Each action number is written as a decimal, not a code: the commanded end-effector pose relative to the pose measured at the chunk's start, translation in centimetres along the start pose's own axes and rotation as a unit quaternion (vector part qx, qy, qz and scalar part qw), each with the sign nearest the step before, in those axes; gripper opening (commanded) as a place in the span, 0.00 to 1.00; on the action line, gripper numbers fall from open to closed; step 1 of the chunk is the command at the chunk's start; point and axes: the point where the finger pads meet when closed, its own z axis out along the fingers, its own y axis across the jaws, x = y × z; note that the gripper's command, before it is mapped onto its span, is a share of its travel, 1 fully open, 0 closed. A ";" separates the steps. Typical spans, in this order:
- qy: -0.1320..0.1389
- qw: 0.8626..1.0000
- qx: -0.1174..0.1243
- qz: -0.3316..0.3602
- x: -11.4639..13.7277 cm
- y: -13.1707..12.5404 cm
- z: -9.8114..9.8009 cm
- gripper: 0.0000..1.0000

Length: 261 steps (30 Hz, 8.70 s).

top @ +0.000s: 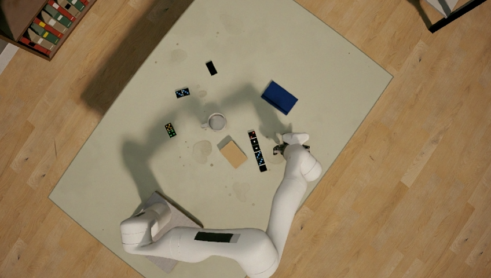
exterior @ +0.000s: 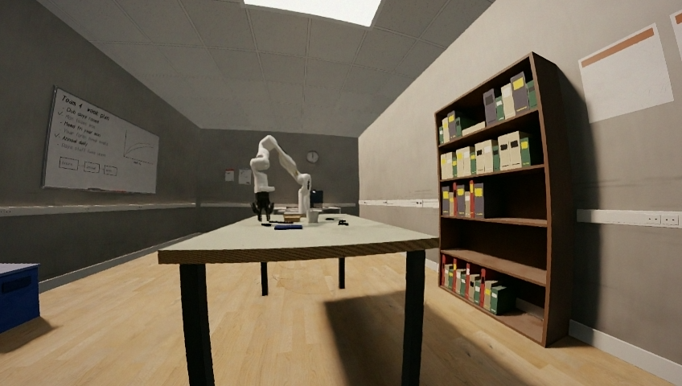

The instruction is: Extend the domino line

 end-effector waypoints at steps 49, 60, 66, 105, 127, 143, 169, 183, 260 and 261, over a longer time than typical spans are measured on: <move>-0.055 0.998 -0.001 0.000 0.7 0.0 -3.8 0.49; -0.075 0.997 -0.001 0.000 0.9 0.0 -4.7 0.49; -0.083 0.997 -0.001 0.000 0.9 0.0 -5.1 0.49; -0.087 0.996 -0.001 0.002 1.0 0.0 -5.2 0.49; -0.089 0.994 -0.002 0.056 2.4 -0.8 -4.8 0.49; -0.094 0.980 -0.008 0.173 5.5 -2.6 -4.1 0.49; -0.100 0.891 -0.032 0.441 12.5 -7.4 -2.6 0.49; -0.095 0.791 -0.052 0.602 16.9 -11.0 -1.9 0.49; -0.017 0.208 -0.085 0.974 32.1 -27.6 -1.5 0.49; -0.017 0.207 -0.085 0.974 32.2 -27.6 -1.5 0.49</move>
